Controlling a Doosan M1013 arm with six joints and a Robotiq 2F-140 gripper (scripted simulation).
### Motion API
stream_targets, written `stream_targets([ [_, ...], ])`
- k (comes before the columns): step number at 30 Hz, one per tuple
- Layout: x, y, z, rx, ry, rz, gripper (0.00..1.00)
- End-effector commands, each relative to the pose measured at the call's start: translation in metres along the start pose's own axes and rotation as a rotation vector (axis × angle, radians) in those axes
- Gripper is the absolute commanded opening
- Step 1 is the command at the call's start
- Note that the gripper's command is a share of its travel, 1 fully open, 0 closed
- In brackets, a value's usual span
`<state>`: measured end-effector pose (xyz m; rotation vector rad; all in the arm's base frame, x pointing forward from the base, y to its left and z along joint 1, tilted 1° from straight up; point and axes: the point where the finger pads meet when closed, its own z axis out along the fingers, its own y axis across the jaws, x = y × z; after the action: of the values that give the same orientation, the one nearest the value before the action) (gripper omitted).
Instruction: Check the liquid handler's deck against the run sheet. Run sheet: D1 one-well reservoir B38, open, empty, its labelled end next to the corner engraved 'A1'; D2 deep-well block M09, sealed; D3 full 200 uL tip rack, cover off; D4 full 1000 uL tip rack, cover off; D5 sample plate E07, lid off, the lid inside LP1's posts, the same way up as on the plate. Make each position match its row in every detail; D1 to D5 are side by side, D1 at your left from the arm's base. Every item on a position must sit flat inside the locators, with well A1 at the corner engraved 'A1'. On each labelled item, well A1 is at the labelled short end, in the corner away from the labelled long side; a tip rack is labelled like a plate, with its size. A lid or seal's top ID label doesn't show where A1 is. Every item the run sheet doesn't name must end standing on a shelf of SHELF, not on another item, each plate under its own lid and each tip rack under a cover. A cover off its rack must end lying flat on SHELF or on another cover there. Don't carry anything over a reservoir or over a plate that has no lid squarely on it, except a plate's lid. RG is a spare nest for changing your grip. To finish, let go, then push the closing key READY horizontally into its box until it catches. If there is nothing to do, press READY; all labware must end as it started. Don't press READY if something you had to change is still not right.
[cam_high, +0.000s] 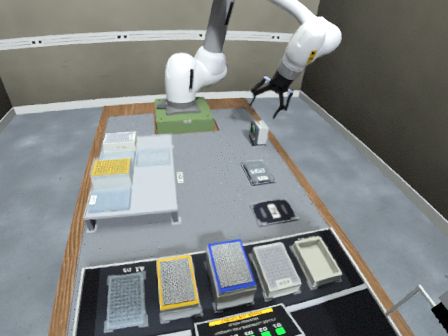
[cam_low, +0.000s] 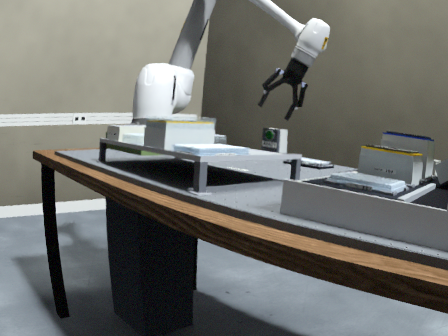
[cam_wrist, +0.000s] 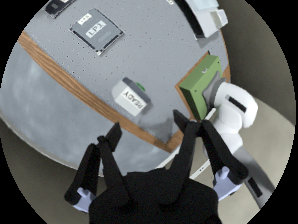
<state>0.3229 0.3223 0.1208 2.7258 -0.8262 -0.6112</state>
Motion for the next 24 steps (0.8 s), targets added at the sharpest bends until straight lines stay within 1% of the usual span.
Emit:
stream_targets([
  [1,0.022,0.003,-0.010,0.037,0.052,-0.064,0.79],
  [7,0.048,0.008,-0.024,0.078,0.121,-0.153,0.79],
  [9,0.048,0.008,-0.024,0.078,0.121,-0.153,0.79],
  [24,0.114,0.019,-0.057,0.179,0.293,-0.377,0.79],
])
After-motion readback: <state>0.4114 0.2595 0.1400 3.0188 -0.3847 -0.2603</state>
